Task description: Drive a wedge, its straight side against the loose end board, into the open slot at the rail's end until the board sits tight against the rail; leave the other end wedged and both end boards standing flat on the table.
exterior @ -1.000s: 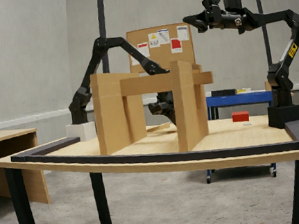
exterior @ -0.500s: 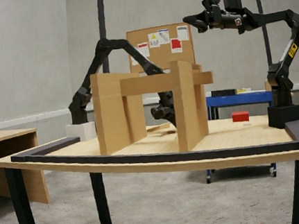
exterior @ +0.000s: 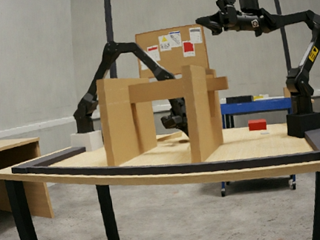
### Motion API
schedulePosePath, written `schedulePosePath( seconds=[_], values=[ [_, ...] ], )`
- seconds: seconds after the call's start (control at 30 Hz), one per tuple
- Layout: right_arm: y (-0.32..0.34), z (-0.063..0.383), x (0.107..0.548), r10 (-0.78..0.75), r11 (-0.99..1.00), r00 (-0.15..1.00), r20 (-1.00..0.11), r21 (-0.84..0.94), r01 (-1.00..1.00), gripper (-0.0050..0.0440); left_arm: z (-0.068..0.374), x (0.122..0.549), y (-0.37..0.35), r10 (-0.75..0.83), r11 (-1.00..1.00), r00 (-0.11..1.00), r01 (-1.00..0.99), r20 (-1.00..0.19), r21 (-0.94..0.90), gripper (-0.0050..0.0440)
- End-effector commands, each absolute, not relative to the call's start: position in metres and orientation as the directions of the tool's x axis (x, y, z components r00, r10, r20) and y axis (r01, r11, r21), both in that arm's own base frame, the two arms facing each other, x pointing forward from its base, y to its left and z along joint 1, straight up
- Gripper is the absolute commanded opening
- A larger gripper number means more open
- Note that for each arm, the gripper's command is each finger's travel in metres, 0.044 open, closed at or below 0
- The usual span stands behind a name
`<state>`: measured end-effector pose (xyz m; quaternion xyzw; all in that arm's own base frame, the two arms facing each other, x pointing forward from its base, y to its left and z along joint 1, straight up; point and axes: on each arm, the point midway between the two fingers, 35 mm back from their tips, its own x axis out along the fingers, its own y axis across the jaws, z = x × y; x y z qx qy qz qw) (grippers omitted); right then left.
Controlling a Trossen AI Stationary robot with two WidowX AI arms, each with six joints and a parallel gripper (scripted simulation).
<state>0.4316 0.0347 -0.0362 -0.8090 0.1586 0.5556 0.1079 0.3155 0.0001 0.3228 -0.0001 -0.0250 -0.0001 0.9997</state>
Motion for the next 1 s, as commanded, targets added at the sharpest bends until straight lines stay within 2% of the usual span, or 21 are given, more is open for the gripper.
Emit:
schedulePosePath(
  seconds=[0.0,0.2,0.23,0.97],
  values=[
    [0.036,-0.029,0.435,-0.132,-0.927,0.35,-0.927,-0.009,-0.374,0.001,0.333,0.315,0.0,0.001,1.0,0.997,-0.001,0.072,0.002,0.0085],
    [0.036,-0.029,0.435,-0.132,-0.927,0.35,-0.927,-0.009,-0.374,0.001,0.333,0.315,0.0,0.001,1.0,0.997,-0.001,0.072,0.002,0.0085],
    [0.037,-0.016,0.442,-0.128,-0.927,0.377,-0.917,-0.024,-0.374,0.001,0.333,0.315,0.0,0.001,1.0,0.997,-0.001,0.072,0.002,0.0085],
    [0.038,0.018,0.441,-0.125,-0.927,0.378,-0.917,-0.028,-0.374,0.001,0.333,0.315,0.0,0.001,1.0,0.997,-0.001,0.072,0.002,0.0085]
  ],
)
